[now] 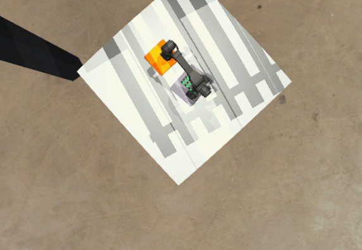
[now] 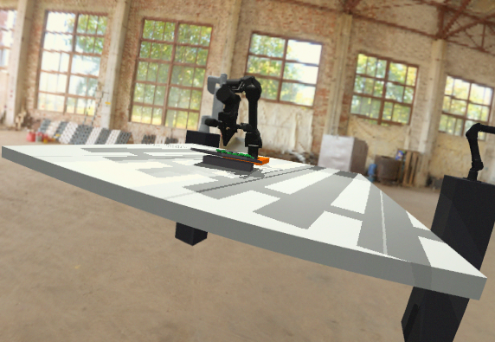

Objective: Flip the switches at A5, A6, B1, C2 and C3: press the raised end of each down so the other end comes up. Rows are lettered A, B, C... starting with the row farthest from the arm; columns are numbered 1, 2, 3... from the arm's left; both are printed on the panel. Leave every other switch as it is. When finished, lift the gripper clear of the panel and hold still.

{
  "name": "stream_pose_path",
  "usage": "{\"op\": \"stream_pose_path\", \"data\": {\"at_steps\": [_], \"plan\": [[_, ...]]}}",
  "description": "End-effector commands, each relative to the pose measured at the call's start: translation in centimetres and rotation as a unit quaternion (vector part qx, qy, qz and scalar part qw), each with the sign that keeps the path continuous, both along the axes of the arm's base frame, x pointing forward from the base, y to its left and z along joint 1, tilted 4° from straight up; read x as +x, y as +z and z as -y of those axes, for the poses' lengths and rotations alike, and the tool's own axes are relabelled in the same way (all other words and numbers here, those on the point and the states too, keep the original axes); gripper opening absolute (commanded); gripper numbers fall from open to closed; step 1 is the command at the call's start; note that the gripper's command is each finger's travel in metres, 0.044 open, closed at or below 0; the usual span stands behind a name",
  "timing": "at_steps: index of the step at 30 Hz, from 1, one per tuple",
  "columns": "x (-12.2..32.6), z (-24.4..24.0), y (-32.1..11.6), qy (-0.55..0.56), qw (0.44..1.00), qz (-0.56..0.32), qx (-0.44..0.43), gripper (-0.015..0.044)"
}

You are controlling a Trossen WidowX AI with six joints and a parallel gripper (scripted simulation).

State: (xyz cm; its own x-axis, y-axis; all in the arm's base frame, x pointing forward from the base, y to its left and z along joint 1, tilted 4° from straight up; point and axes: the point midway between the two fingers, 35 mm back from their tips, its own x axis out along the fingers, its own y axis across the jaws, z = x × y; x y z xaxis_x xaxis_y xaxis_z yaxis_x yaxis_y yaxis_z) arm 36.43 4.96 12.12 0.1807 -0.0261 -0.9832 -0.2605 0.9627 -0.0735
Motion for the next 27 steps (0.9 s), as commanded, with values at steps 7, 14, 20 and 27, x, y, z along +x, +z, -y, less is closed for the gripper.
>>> {"op": "stream_pose_path", "data": {"at_steps": [7, 14, 20, 27], "plan": [[0.10, 0.12, -1.59, 0.001, 1.000, -0.004, -0.003, 0.0000], [0.11, 0.12, -1.62, 0.001, 1.000, -0.004, -0.003, 0.0000], [0.11, 0.12, -1.62, 0.001, 1.000, -0.004, -0.003, 0.0000], [0.11, 0.12, -1.62, 0.001, 1.000, -0.004, -0.003, 0.0000]]}}
